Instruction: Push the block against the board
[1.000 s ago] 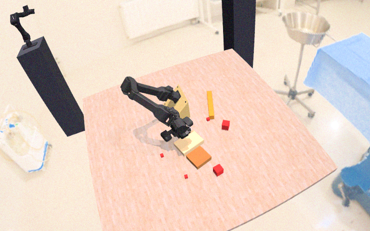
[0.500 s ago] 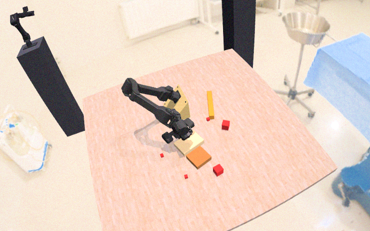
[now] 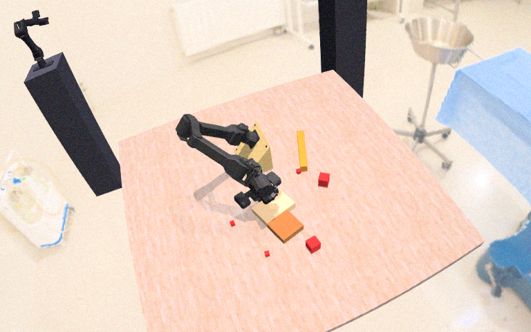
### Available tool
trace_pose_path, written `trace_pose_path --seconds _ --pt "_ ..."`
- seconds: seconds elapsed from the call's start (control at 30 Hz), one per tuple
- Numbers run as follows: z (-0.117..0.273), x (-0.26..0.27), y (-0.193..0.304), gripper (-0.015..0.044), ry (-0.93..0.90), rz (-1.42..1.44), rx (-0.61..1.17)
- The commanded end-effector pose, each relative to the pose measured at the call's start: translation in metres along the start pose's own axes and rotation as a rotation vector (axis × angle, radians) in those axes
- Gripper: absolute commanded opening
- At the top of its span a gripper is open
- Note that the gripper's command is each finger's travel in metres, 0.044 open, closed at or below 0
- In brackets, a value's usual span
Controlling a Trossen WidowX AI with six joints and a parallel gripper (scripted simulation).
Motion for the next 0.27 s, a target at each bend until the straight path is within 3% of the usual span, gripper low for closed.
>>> trace_pose_path --seconds 0.0,0.23 --pt "0.0003 0.0001 -0.0054 0.0 0.002 -0.011 -0.005" --pt "0.0003 -0.0016 0.0015 0.0 0.002 -0.011 -0.005"
Point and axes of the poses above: the point midway between the two fingers, 35 mm back from their tips, its own z axis back along the fingers, its own x axis across the jaws, y = z × x, the point moved 3 cm from there along z, back along the fingers, and after that the axes turned 12 degrees about -z, right-handed, at the moved point
